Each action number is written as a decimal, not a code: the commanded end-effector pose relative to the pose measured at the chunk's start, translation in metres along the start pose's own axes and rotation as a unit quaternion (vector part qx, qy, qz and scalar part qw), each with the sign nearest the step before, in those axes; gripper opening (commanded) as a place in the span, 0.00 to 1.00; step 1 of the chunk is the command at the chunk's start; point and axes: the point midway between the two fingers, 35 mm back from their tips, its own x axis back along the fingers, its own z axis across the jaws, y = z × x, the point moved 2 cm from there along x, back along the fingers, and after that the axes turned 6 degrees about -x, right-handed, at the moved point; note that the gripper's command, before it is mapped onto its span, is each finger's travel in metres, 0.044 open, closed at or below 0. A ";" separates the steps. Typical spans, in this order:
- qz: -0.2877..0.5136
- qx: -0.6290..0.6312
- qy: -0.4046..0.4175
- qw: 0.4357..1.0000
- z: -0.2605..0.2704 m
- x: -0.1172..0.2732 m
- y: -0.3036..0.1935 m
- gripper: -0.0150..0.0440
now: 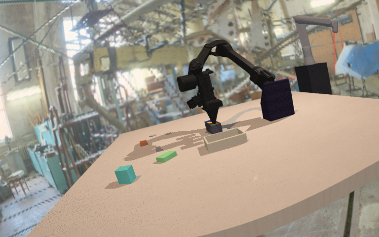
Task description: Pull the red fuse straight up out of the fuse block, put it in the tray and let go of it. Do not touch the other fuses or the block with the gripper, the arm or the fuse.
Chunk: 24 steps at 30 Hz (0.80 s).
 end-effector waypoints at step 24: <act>-0.001 -0.001 0.001 1.000 0.001 0.014 0.001 0.25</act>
